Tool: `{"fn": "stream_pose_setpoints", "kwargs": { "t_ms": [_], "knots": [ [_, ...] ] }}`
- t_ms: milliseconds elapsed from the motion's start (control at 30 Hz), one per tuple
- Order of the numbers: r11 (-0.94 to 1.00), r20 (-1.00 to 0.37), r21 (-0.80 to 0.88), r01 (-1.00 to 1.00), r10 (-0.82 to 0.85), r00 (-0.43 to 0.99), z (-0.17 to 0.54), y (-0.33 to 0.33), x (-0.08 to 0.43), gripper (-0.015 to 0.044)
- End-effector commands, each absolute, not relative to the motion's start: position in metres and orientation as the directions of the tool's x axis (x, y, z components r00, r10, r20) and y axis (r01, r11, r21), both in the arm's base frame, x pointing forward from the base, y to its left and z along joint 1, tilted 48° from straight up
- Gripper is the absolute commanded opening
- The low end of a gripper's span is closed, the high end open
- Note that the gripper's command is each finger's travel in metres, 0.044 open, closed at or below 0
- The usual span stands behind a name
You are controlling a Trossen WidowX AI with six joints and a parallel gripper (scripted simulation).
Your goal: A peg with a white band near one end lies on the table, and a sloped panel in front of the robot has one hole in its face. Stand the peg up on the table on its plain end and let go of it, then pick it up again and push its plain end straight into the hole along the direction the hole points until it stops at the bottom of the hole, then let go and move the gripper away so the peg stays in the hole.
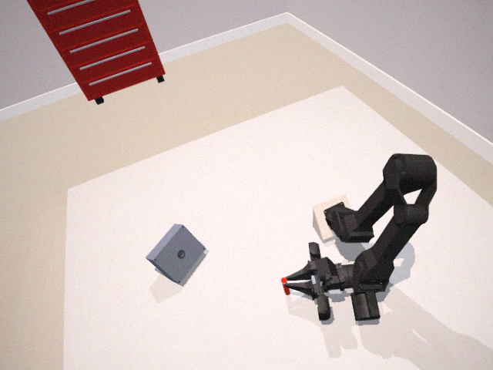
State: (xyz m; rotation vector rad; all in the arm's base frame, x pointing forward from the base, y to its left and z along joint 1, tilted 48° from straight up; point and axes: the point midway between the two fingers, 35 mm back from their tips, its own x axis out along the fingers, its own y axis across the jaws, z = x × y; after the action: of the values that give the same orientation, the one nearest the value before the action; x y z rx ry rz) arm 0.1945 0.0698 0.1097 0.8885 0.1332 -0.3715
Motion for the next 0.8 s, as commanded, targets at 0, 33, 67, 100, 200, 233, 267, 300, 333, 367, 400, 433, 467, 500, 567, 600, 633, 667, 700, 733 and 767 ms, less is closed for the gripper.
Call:
{"fn": "stream_pose_setpoints", "kwargs": {
  "t_ms": [0, 33, 67, 100, 200, 233, 267, 300, 333, 367, 400, 433, 467, 500, 567, 600, 633, 667, 700, 733, 767],
  "knots": [
    [0.572, -0.267, 0.732, 0.37, -0.26, 0.928, 0.1087, 0.0721, 0.1938, 0.005],
    [0.572, -0.265, 0.732, 0.37, -0.262, 0.928, 0.1086, 0.0722, 0.1937, 0.005],
    [0.571, -0.264, 0.732, 0.371, -0.264, 0.928, 0.1086, 0.0723, 0.1937, 0.005],
    [0.571, -0.263, 0.732, 0.371, -0.265, 0.928, 0.1085, 0.0724, 0.1936, 0.005],
    [0.57, -0.258, 0.733, 0.371, -0.271, 0.927, 0.1084, 0.0727, 0.1934, 0.005],
    [0.57, -0.257, 0.733, 0.371, -0.273, 0.927, 0.1084, 0.0728, 0.1933, 0.005],
    [0.57, -0.256, 0.733, 0.371, -0.274, 0.927, 0.1083, 0.0728, 0.1933, 0.005],
    [0.57, -0.256, 0.733, 0.371, -0.274, 0.927, 0.1084, 0.0726, 0.1933, 0.005],
    [0.57, -0.256, 0.733, 0.371, -0.275, 0.927, 0.1086, 0.0722, 0.1934, 0.005],
    [0.57, -0.255, 0.733, 0.371, -0.275, 0.927, 0.1087, 0.072, 0.1934, 0.005],
    [0.57, -0.254, 0.733, 0.371, -0.276, 0.927, 0.1088, 0.0717, 0.1935, 0.005],
    [0.572, -0.25, 0.732, 0.371, -0.281, 0.927, 0.1094, 0.0707, 0.1937, 0.0077],
    [0.572, -0.25, 0.732, 0.371, -0.281, 0.927, 0.1094, 0.0707, 0.1937, 0.0103],
    [0.572, -0.25, 0.732, 0.371, -0.281, 0.927, 0.1094, 0.0707, 0.1937, 0.0129],
    [0.572, -0.25, 0.732, 0.371, -0.281, 0.927, 0.1094, 0.0707, 0.1937, 0.013],
    [0.572, -0.25, 0.732, 0.371, -0.281, 0.927, 0.1094, 0.0707, 0.1937, 0.013],
    [0.572, -0.25, 0.732, 0.371, -0.281, 0.927, 0.1094, 0.0707, 0.1937, 0.013],
    [0.572, -0.25, 0.732, 0.371, -0.281, 0.927, 0.1094, 0.0707, 0.1937, 0.013],
    [0.572, -0.25, 0.732, 0.371, -0.281, 0.927, 0.1094, 0.0707, 0.1937, 0.013],
    [0.572, -0.25, 0.732, 0.371, -0.281, 0.927, 0.1094, 0.0707, 0.1937, 0.013],
    [0.572, -0.25, 0.732, 0.371, -0.281, 0.927, 0.1094, 0.0707, 0.1937, 0.013]
  ]
}}
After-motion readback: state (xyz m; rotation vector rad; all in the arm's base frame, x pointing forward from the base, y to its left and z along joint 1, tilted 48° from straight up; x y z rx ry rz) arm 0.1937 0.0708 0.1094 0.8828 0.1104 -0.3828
